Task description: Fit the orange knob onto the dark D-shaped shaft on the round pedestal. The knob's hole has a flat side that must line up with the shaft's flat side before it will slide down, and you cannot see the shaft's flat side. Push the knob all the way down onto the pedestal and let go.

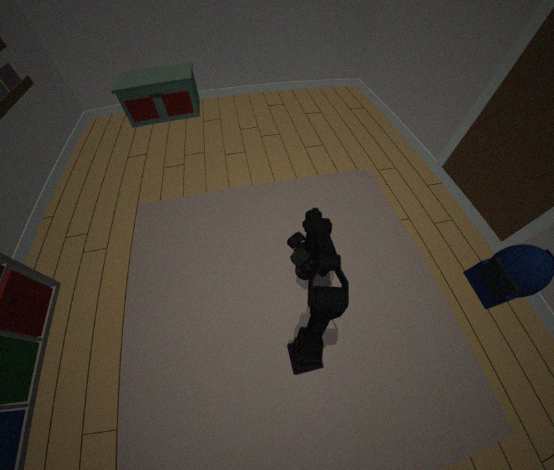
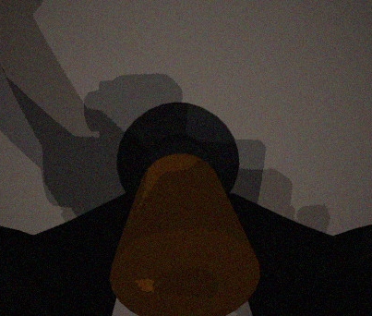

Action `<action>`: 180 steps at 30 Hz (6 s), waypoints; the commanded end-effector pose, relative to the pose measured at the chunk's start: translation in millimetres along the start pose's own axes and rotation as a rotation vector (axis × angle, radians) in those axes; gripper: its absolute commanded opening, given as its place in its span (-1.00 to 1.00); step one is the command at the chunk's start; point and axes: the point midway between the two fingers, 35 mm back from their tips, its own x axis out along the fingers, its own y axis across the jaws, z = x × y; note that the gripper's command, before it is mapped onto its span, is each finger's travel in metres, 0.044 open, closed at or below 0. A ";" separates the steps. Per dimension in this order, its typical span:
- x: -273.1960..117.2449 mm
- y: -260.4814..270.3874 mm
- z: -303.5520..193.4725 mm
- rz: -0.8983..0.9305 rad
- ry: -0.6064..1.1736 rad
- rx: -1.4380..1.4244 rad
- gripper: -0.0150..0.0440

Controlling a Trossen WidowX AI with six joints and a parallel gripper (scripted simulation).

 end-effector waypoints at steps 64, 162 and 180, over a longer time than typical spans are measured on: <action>-4.5 -0.4 -0.4 -0.001 0.001 -0.222 -0.49; -3.0 -0.8 -0.6 -0.001 0.001 -0.108 -0.49; -0.5 0.6 -1.0 -0.002 0.000 1.149 -0.49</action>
